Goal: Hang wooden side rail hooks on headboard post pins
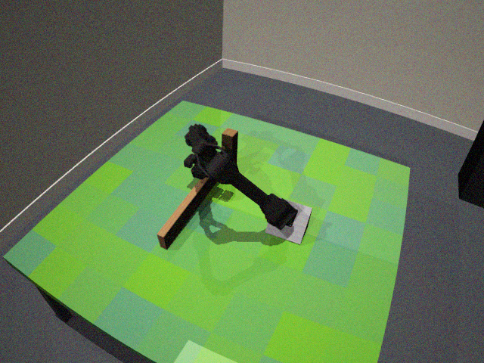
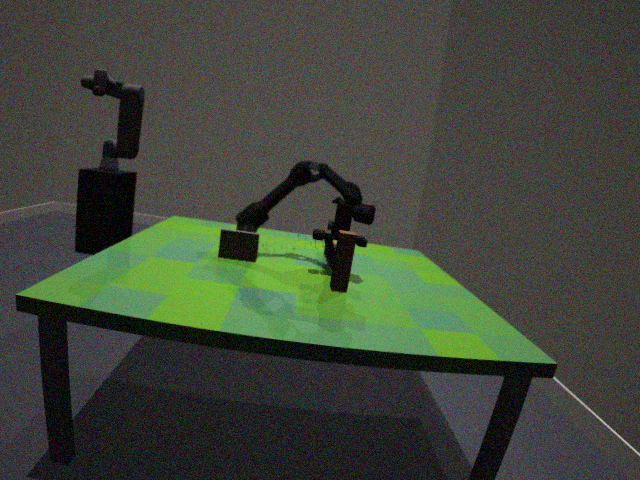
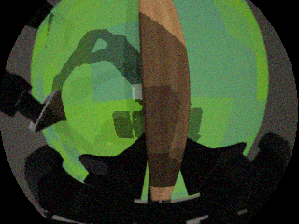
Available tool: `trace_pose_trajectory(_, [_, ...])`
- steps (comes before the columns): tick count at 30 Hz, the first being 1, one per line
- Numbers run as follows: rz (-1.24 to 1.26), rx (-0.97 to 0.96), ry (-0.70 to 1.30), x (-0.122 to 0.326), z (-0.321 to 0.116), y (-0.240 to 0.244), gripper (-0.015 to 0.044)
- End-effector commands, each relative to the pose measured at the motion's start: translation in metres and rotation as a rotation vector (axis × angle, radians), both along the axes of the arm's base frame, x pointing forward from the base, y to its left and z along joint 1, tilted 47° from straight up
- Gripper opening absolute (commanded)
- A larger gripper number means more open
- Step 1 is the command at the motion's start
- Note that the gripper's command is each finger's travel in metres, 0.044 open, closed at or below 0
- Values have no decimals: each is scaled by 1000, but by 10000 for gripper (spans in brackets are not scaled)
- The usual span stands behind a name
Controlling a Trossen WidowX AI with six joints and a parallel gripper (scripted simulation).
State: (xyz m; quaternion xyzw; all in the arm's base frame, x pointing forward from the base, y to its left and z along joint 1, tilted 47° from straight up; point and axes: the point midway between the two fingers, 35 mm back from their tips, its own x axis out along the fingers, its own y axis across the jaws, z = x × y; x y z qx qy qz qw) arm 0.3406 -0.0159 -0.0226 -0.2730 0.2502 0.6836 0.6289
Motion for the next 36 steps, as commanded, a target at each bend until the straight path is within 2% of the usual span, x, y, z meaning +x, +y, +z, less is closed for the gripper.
trace_pose_trajectory(1, [-10,-5,-7,0,0,-6,0])
trace_pose_trajectory(36, [-10,-5,-7,3,0,-9,0])
